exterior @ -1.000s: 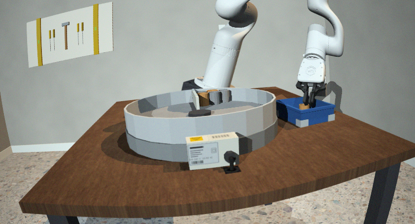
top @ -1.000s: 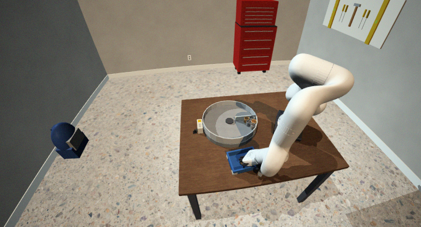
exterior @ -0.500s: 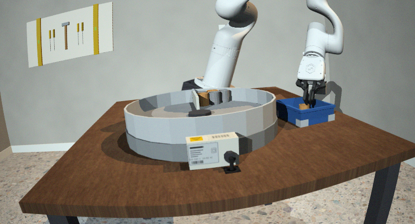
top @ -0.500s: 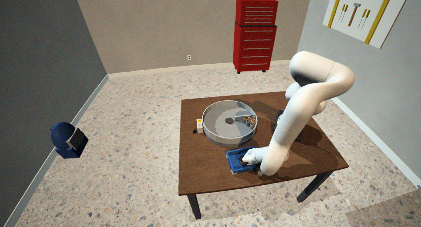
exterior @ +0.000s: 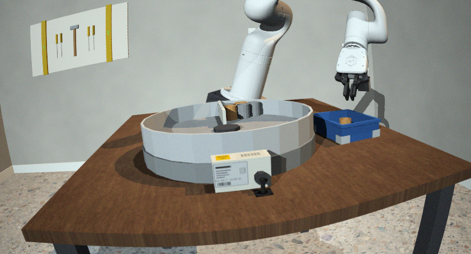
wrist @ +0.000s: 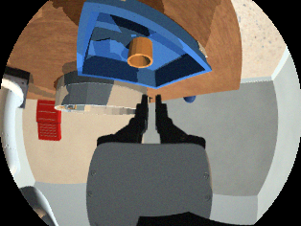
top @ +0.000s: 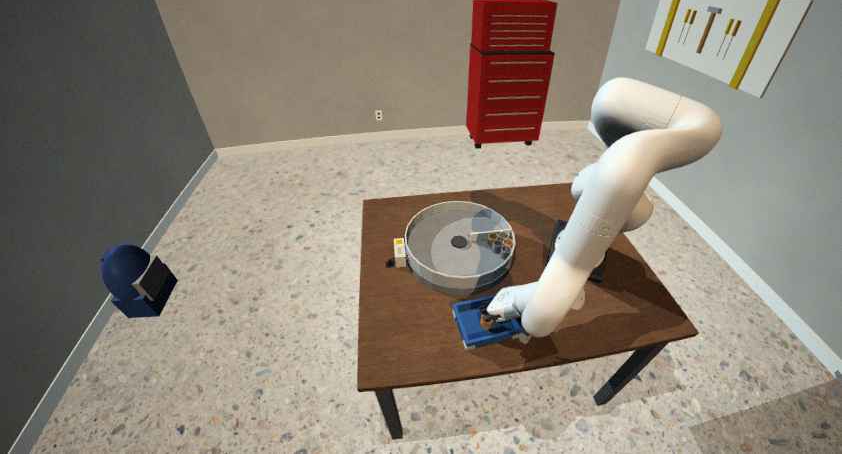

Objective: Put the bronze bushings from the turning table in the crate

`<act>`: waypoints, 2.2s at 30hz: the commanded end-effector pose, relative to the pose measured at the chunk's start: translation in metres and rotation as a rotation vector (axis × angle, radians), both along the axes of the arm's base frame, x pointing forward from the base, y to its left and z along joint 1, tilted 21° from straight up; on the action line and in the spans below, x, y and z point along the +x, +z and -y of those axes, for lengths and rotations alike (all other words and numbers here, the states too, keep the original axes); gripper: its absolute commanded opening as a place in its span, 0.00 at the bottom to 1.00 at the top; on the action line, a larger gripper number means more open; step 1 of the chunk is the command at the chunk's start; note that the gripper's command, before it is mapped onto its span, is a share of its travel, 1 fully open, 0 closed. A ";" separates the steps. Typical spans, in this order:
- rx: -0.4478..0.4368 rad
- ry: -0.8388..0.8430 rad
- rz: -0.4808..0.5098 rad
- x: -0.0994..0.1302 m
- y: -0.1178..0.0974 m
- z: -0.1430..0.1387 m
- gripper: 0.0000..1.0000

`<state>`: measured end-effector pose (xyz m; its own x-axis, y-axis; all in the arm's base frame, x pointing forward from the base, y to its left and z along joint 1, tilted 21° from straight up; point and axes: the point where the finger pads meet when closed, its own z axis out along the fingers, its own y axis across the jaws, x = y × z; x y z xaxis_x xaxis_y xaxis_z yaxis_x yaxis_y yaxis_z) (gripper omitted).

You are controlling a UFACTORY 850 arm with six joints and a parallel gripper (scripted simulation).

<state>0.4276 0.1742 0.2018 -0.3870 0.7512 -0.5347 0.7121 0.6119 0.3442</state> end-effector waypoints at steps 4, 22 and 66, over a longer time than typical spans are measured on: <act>-0.002 -0.002 -0.004 -0.005 0.025 0.007 0.11; -0.002 -0.002 -0.004 -0.006 0.027 0.008 0.11; -0.001 -0.013 -0.006 -0.011 0.021 0.026 0.10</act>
<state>0.4199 0.1606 0.2264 -0.3861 0.7520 -0.5343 0.7174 0.6089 0.3385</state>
